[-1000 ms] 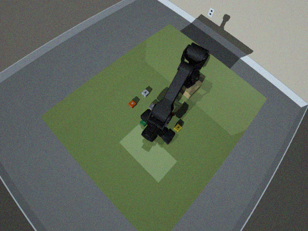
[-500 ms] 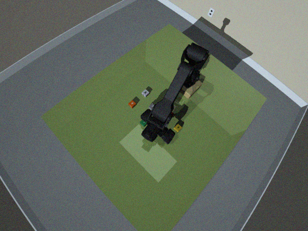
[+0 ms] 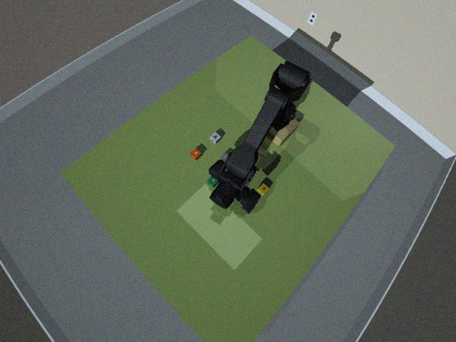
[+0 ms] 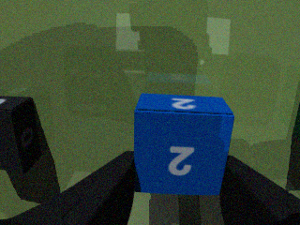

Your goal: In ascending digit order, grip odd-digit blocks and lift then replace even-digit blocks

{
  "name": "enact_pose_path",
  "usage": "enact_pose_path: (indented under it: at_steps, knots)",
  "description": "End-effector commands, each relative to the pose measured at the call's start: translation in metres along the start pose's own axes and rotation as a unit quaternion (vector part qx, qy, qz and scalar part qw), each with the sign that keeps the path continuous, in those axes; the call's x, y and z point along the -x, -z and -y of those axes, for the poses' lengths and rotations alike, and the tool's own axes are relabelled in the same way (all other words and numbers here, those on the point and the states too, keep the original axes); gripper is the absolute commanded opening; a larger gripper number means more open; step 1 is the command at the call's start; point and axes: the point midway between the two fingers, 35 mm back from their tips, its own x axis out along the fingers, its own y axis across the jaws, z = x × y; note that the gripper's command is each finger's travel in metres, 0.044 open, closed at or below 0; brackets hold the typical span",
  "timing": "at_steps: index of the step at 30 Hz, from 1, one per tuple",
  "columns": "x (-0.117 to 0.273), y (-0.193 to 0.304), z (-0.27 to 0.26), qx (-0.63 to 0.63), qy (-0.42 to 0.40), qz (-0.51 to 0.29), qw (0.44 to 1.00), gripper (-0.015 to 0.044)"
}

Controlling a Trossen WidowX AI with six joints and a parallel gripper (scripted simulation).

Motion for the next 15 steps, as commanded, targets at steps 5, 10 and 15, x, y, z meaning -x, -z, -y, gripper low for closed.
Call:
enact_pose_path:
  at_steps: [5,10,15]
  knots:
    - [0.002,-0.002,0.000,-0.001,0.000,0.003,1.000,0.0120]
    - [-0.003,-0.002,0.000,-0.001,0.000,0.003,1.000,0.0120]
    - [-0.012,-0.002,0.000,-0.001,0.000,0.003,1.000,0.0120]
